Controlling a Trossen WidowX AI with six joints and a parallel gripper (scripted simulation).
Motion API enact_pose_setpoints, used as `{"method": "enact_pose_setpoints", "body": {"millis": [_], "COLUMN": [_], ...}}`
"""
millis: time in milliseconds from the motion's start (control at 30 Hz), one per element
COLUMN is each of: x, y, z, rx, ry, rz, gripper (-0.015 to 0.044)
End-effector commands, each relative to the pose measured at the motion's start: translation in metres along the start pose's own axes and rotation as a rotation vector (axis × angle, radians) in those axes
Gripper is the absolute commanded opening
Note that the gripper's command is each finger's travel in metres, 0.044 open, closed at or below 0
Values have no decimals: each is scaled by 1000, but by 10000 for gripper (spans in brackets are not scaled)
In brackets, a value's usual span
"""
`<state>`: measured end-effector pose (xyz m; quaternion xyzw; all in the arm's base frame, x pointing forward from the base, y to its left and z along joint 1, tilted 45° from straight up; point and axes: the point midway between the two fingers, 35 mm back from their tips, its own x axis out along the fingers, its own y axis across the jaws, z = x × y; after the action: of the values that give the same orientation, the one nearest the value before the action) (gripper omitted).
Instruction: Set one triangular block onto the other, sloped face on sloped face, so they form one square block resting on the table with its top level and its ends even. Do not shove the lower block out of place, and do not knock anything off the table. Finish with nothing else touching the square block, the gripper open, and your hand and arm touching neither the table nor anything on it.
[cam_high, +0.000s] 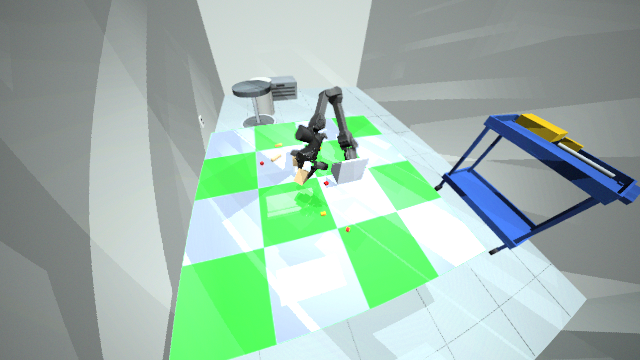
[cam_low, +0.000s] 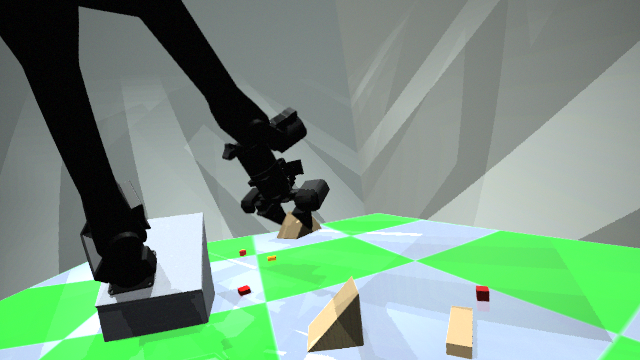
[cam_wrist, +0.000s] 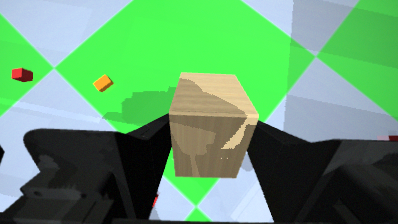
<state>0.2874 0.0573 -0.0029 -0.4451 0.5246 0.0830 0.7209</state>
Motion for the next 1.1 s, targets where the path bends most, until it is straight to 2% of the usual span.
{"method": "enact_pose_setpoints", "body": {"millis": [0,1067], "x": [0,6], "y": [0,4], "z": [0,5], "rx": [-5,-1017], "ry": [1,249], "rz": [0,109], "gripper": [0,0]}}
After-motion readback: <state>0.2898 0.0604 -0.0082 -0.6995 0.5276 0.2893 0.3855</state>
